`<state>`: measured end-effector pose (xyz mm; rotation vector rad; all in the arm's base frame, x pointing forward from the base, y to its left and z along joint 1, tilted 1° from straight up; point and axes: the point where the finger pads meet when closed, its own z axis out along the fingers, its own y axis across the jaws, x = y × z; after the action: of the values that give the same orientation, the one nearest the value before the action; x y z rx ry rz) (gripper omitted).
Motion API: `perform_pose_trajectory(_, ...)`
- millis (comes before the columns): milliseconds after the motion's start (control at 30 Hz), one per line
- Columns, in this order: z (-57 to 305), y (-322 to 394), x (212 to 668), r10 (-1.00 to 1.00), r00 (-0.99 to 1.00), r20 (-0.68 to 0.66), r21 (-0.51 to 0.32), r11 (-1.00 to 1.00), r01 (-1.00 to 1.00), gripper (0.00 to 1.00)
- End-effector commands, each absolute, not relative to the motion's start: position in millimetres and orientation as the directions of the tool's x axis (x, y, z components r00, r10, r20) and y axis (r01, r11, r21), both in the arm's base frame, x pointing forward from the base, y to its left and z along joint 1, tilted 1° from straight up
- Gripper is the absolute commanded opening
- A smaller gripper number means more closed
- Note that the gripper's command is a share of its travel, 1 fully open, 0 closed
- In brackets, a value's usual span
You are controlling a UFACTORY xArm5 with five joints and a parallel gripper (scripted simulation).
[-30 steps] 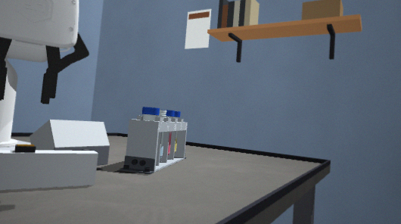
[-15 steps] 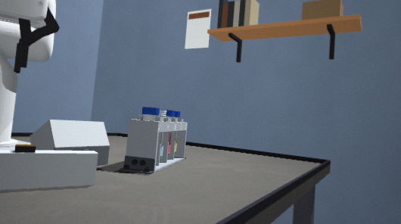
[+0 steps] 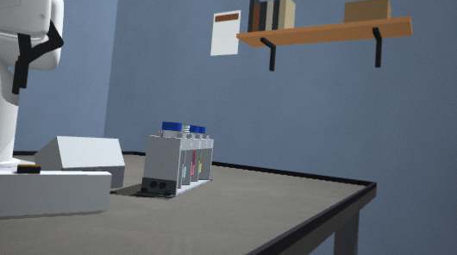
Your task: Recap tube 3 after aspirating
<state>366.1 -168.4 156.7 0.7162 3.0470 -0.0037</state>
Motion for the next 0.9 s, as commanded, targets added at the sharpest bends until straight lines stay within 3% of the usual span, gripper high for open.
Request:
perform_pose_trajectory(0, 136, -169, 367, 0.445, -0.895, -0.015, -0.007, 0.895, 0.446, 0.46)
perform_pose_trajectory(667, 46, -171, 369, 0.445, -0.895, -0.015, -0.007, 0.895, 0.446, 0.46)
perform_pose_trajectory(867, 46, -171, 369, 0.445, -0.895, -0.015, -0.007, 0.895, 0.446, 0.46)
